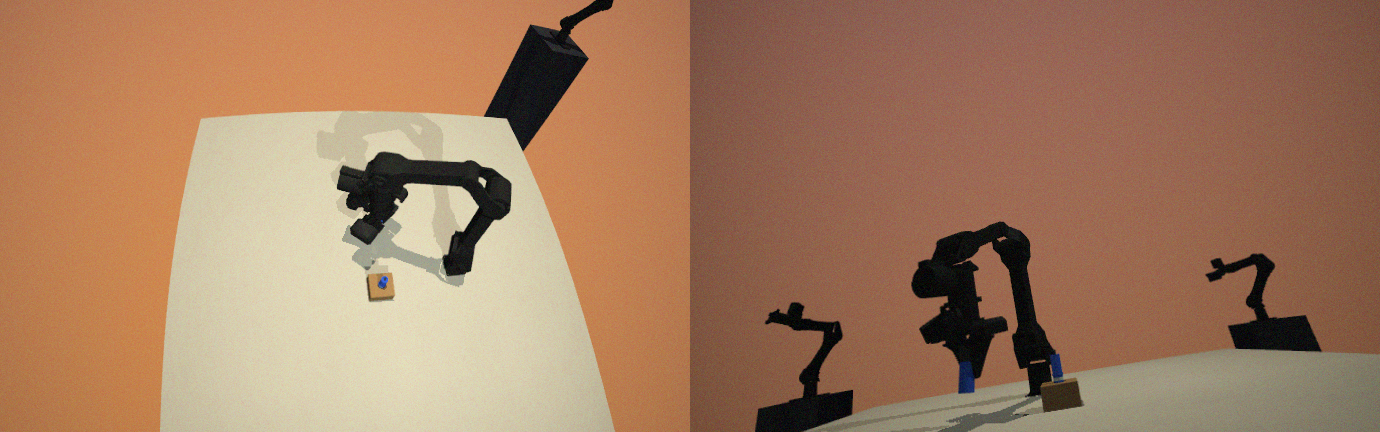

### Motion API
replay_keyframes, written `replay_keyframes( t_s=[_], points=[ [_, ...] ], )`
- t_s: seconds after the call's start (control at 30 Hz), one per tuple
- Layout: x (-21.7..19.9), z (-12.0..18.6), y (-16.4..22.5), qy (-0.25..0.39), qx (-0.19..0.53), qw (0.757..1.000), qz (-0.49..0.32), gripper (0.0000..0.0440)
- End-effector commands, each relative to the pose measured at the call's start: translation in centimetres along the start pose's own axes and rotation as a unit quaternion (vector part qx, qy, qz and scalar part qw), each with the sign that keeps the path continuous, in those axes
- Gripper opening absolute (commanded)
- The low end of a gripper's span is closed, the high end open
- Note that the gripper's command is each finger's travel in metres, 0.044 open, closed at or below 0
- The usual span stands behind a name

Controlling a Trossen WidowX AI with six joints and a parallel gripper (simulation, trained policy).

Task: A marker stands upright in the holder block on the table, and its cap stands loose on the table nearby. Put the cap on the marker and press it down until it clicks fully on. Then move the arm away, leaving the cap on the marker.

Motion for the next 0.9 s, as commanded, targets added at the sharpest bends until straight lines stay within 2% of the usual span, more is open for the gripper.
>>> replay_keyframes(
  t_s=[0.0,0.87],
  points=[
    [0.9,1.0,0.0,-0.004,-0.01,1.0,0.005,0.0047],
    [9.1,4.7,5.1,-0.007,-0.009,0.998,0.065,0.0]
  ],
)
Point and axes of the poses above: the point midway between the two fingers, 35 mm back from their tips, its own z axis back along the fingers, its own x axis across the jaws, y = z × x, the point moved 3 cm from there along z, back along the fingers, and after that the axes turned 10 degrees about z, right-handed, at the moved point
